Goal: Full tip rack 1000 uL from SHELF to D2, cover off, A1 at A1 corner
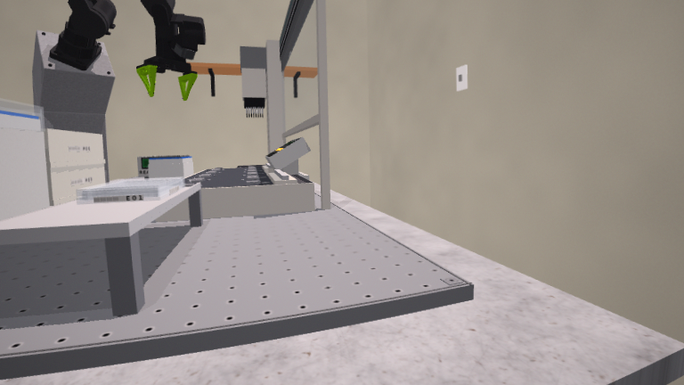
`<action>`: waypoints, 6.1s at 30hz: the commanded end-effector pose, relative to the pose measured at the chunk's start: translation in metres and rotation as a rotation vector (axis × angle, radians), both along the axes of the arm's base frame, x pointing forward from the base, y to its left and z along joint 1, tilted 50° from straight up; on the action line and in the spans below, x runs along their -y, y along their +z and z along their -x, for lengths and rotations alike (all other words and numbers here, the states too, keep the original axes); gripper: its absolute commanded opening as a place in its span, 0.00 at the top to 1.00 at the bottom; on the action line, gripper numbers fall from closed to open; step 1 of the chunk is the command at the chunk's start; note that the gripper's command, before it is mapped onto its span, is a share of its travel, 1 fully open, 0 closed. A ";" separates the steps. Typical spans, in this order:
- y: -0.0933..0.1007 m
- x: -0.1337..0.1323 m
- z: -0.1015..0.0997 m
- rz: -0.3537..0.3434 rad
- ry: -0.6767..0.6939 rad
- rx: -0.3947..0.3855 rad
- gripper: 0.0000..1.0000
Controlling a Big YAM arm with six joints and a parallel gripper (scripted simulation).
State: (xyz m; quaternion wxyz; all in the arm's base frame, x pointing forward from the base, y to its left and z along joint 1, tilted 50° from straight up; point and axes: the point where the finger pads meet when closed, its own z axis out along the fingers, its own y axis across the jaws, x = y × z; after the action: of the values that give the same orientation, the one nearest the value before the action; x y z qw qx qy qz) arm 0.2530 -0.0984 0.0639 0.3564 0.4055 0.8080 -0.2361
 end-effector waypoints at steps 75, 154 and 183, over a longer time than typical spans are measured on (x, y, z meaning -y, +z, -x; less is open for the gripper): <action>-0.003 -0.002 0.004 0.308 0.516 -0.541 0.00; -0.006 -0.002 0.006 0.607 1.020 -1.074 0.00; -0.003 -0.002 0.006 0.621 1.027 -1.072 0.00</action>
State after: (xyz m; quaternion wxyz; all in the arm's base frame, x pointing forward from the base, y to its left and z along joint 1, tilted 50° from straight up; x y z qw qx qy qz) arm 0.2502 -0.0987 0.0626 0.0843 -0.2867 0.8572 -0.4193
